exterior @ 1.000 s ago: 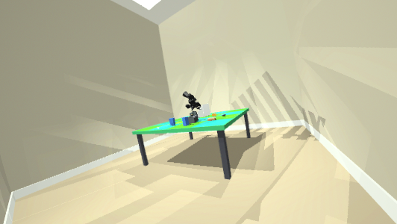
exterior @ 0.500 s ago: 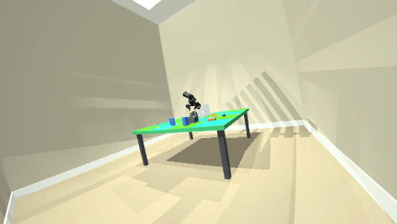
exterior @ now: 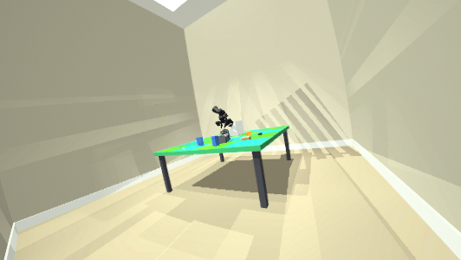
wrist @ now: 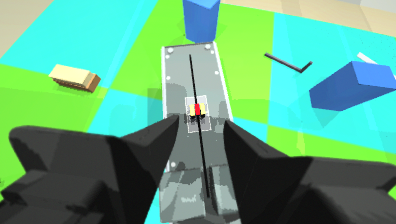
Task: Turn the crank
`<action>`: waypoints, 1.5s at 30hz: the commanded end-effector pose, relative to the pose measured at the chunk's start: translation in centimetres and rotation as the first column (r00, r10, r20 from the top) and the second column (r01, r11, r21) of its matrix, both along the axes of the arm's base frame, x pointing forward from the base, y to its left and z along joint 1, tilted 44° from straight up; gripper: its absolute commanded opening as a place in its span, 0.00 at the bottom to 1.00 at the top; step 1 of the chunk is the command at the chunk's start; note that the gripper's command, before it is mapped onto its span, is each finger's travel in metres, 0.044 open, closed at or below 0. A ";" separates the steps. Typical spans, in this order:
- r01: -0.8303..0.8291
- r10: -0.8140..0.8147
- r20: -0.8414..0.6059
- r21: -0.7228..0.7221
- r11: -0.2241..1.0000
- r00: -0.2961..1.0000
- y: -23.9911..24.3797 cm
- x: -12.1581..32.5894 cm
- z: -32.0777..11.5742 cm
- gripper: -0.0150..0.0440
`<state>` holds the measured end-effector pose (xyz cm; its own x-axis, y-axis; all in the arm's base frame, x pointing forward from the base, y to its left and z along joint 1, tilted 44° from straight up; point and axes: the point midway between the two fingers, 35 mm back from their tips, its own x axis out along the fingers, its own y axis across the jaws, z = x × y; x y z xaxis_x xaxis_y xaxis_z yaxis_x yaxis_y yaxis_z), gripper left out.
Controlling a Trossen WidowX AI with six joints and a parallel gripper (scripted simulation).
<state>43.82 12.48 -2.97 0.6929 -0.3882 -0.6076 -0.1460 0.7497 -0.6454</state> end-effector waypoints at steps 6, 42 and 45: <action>0.000 0.000 0.000 0.000 1.000 1.000 0.0 0.0 0.0 0.25; 0.000 0.000 -0.001 0.002 1.000 1.000 1.6 0.1 1.5 1.00; 0.000 0.000 -0.001 0.003 1.000 1.000 3.4 -0.1 3.4 1.00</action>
<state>43.37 13.78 -2.22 0.6715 -0.3990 -0.6244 -0.1661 0.7402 -0.6515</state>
